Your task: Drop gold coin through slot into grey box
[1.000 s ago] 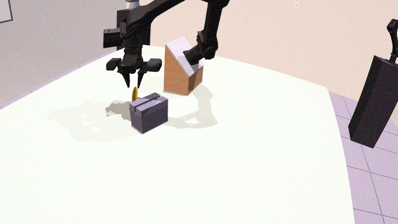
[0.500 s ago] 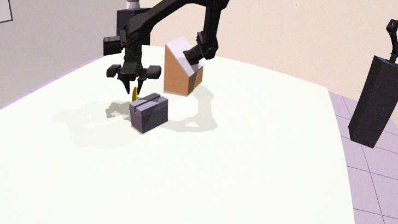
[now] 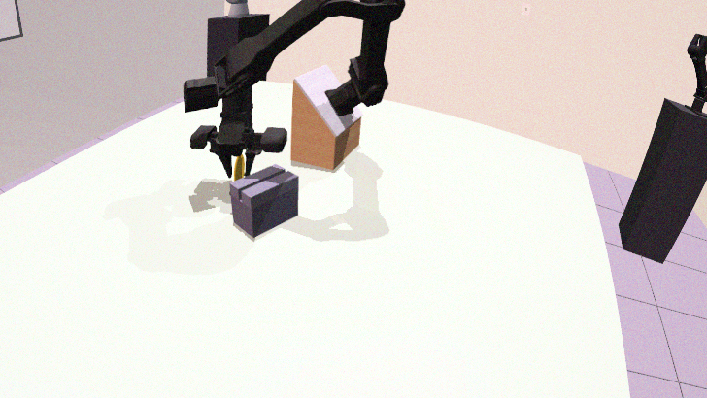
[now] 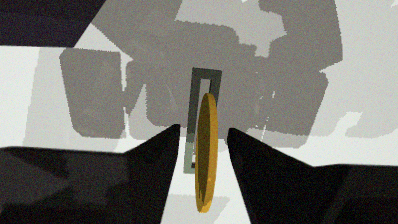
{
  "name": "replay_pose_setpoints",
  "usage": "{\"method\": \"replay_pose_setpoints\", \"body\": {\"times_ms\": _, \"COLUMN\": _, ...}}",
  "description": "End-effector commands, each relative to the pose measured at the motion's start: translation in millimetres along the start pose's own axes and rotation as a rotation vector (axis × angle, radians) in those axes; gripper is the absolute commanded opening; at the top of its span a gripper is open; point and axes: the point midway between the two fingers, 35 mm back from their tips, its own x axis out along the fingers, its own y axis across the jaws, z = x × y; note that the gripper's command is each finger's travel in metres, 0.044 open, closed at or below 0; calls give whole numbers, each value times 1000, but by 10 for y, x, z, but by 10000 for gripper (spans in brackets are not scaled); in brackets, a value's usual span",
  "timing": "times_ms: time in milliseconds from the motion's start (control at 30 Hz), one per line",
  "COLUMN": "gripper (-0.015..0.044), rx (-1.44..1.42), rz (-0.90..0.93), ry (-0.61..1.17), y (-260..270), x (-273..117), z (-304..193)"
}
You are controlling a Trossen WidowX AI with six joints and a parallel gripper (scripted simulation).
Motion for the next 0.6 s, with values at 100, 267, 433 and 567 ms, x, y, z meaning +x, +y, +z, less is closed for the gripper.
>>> {"method": "replay_pose_setpoints", "body": {"times_ms": 100, "gripper": 108, "rx": 10, "rz": 9, "ry": -1, "y": 19, "x": 61, "z": -23}}
{"method": "replay_pose_setpoints", "body": {"times_ms": 267, "gripper": 0, "rx": 10, "rz": 9, "ry": -1, "y": 19, "x": 61, "z": -23}}
{"method": "replay_pose_setpoints", "body": {"times_ms": 433, "gripper": 0, "rx": 10, "rz": 9, "ry": -1, "y": 19, "x": 61, "z": -23}}
{"method": "replay_pose_setpoints", "body": {"times_ms": 567, "gripper": 0, "rx": 10, "rz": 8, "ry": -1, "y": 16, "x": 46, "z": -21}}
